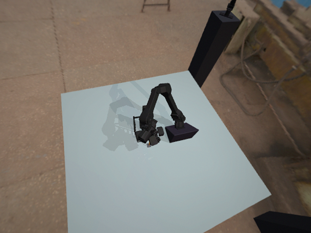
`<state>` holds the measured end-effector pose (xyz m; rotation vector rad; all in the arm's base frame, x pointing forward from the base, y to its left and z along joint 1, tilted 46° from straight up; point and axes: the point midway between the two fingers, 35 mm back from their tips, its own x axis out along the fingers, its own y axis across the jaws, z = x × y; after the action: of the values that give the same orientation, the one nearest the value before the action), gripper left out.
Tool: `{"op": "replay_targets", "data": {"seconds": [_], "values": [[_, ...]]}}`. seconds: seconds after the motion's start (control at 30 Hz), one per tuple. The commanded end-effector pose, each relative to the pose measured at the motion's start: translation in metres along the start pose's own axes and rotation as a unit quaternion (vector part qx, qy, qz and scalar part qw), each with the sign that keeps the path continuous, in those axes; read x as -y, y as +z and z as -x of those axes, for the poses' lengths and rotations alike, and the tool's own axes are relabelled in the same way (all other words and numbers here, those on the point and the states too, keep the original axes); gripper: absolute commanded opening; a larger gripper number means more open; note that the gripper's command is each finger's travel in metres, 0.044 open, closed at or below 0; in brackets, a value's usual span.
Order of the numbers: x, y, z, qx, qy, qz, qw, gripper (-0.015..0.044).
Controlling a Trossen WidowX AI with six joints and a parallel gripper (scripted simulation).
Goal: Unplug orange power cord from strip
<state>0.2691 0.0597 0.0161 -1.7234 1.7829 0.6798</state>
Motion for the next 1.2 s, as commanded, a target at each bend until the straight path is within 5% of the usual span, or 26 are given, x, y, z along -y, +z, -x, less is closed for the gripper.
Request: {"op": "replay_targets", "data": {"seconds": [0.0,0.93,1.07,1.17], "values": [[-0.001,-0.011,0.001,-0.002,-0.002,0.002,1.000,0.0160],[-0.001,-0.023,-0.012,-0.002,-0.002,0.002,1.000,0.0160],[-0.001,-0.022,-0.009,-0.001,0.000,0.000,1.000,0.0055],[-0.001,-0.022,-0.009,-0.001,0.000,0.000,1.000,0.0035]]}}
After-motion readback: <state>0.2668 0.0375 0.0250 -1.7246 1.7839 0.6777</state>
